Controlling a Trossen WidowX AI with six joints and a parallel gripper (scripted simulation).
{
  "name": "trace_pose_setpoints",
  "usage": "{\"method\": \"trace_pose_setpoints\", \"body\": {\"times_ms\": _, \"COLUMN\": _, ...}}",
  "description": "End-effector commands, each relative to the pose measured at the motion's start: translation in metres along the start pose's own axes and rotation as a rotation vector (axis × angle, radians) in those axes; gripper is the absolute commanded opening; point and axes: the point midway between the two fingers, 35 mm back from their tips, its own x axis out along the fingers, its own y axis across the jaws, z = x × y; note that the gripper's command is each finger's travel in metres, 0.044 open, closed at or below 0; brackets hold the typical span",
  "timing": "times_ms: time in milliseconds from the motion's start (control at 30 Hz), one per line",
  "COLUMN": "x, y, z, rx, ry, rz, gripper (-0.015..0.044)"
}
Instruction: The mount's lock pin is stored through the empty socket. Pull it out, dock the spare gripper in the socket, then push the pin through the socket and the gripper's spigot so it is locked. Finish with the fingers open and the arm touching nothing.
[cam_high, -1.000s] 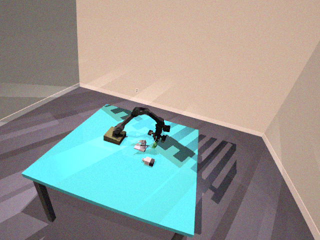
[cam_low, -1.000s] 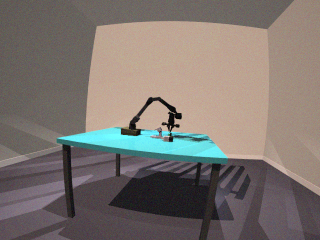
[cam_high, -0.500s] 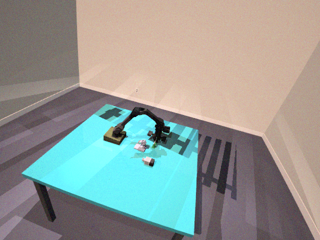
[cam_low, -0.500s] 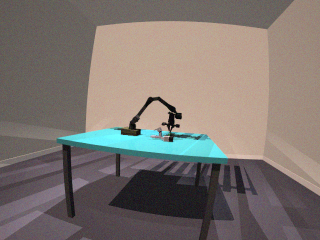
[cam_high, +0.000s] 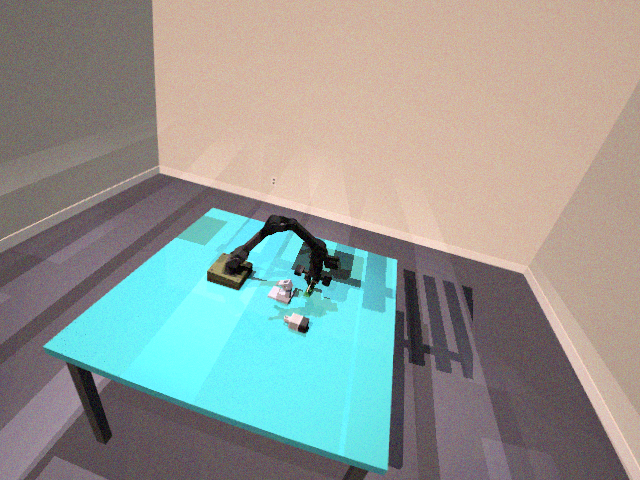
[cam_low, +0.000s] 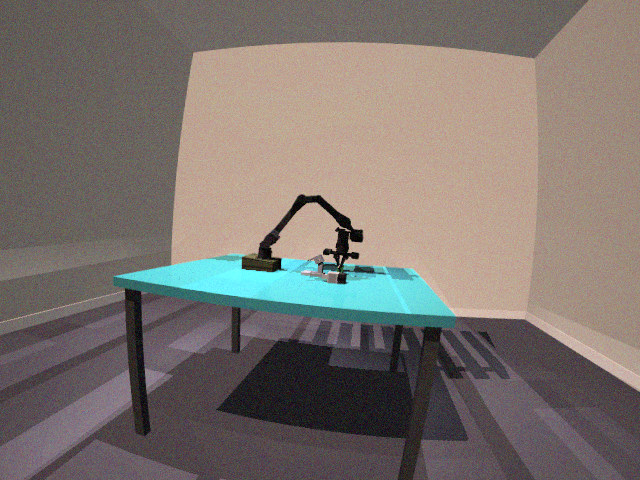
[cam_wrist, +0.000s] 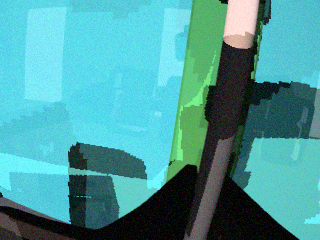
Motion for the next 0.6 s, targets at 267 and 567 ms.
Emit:
{"method": "trace_pose_setpoints", "body": {"times_ms": 267, "x": 0.0102, "y": 0.0006, "z": -0.0010, "rx": -0.003, "ry": 0.000, "rz": 0.000, "gripper": 0.0000}}
{"method": "trace_pose_setpoints", "body": {"times_ms": 567, "x": 0.0070, "y": 0.0001, "z": -0.0006, "rx": 0.000, "ry": -0.002, "rz": -0.006, "gripper": 0.0000}}
